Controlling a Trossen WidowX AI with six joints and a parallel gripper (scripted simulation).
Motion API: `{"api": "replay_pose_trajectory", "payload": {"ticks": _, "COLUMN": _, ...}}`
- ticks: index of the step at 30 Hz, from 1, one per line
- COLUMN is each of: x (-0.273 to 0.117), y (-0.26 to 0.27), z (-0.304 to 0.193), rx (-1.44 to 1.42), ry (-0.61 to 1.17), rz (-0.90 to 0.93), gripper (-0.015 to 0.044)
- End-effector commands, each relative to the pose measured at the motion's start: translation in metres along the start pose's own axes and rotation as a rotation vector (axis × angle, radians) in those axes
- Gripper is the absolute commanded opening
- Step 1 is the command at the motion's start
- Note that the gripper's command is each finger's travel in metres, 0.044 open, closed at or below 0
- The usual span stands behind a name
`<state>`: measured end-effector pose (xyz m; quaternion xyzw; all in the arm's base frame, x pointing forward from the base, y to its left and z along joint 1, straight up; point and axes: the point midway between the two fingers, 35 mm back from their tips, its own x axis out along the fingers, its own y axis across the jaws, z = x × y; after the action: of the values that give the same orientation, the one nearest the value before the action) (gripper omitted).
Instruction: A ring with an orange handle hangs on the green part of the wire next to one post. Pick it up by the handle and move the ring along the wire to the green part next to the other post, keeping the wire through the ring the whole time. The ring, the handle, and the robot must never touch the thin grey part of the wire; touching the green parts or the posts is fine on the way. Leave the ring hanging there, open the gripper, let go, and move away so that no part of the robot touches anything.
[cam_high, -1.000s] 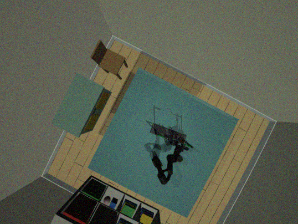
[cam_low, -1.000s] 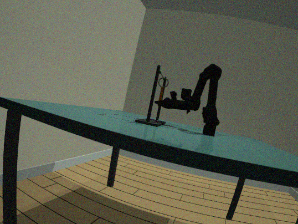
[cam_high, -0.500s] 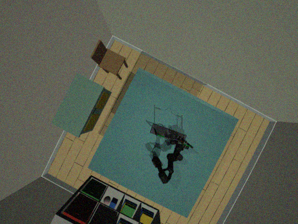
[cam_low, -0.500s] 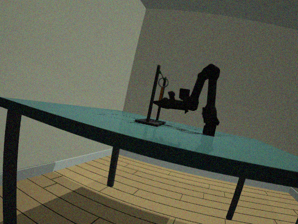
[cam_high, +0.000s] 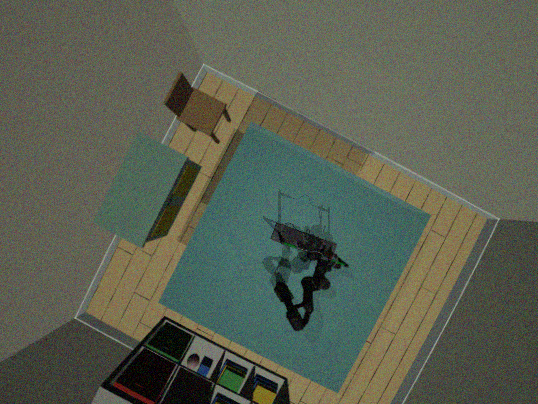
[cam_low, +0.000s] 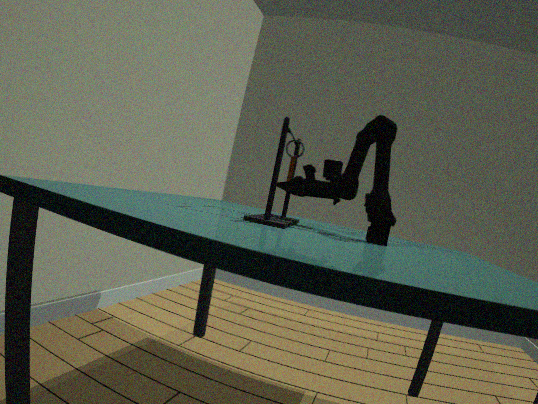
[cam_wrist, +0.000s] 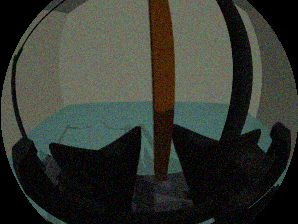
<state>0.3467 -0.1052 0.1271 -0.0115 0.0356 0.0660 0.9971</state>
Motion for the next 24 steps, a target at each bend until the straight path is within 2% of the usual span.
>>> {"api": "replay_pose_trajectory", "payload": {"ticks": 1, "x": 0.0, "y": 0.0, "z": 0.0, "rx": 0.0, "ry": 0.0, "rz": 0.0, "gripper": 0.0081}}
{"api": "replay_pose_trajectory", "payload": {"ticks": 10, "x": 0.0, "y": 0.0, "z": 0.0, "rx": 0.0, "ry": 0.0, "rz": 0.0, "gripper": -0.015}}
{"api": "replay_pose_trajectory", "payload": {"ticks": 24, "x": -0.001, "y": 0.0, "z": 0.011, "rx": 0.002, "ry": 0.0, "rz": 0.001, "gripper": -0.015}}
